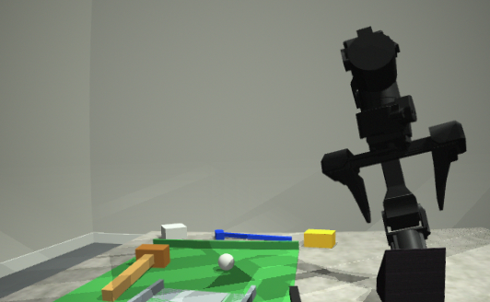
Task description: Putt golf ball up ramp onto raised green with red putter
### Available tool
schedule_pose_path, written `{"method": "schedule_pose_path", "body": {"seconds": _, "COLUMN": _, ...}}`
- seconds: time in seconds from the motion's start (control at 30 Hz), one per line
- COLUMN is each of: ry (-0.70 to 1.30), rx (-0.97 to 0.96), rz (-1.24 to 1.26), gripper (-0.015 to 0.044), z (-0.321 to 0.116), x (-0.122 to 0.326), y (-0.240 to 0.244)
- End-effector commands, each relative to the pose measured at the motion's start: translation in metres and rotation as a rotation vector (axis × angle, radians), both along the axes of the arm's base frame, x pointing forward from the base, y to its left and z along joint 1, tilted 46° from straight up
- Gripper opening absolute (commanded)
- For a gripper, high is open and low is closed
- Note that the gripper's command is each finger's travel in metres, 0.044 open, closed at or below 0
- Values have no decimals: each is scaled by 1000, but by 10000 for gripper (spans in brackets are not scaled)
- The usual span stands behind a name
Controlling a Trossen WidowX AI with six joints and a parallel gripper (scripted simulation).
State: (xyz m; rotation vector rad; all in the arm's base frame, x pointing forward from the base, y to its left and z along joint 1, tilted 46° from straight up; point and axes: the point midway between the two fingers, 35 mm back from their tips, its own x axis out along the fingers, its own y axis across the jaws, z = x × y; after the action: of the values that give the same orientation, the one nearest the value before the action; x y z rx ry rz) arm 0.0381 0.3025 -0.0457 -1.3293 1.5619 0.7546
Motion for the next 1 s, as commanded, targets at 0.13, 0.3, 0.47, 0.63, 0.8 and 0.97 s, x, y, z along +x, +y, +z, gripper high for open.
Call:
{"method": "schedule_pose_path", "body": {"seconds": 0.13, "ry": 80, "rx": -49, "rz": 284, "gripper": 440, "z": -8, "x": 101, "y": -55}}
{"method": "schedule_pose_path", "body": {"seconds": 0.3, "ry": 133, "rx": -91, "rz": 412, "gripper": 440, "z": -9, "x": 142, "y": -92}}
{"method": "schedule_pose_path", "body": {"seconds": 0.47, "ry": 168, "rx": -118, "rz": 478, "gripper": 440, "z": -10, "x": 163, "y": -113}}
{"method": "schedule_pose_path", "body": {"seconds": 0.63, "ry": 168, "rx": -118, "rz": 478, "gripper": 440, "z": -11, "x": 164, "y": -113}}
{"method": "schedule_pose_path", "body": {"seconds": 0.8, "ry": 168, "rx": -118, "rz": 478, "gripper": 440, "z": -13, "x": 166, "y": -115}}
{"method": "schedule_pose_path", "body": {"seconds": 0.97, "ry": 168, "rx": -119, "rz": 478, "gripper": 440, "z": -27, "x": 168, "y": -128}}
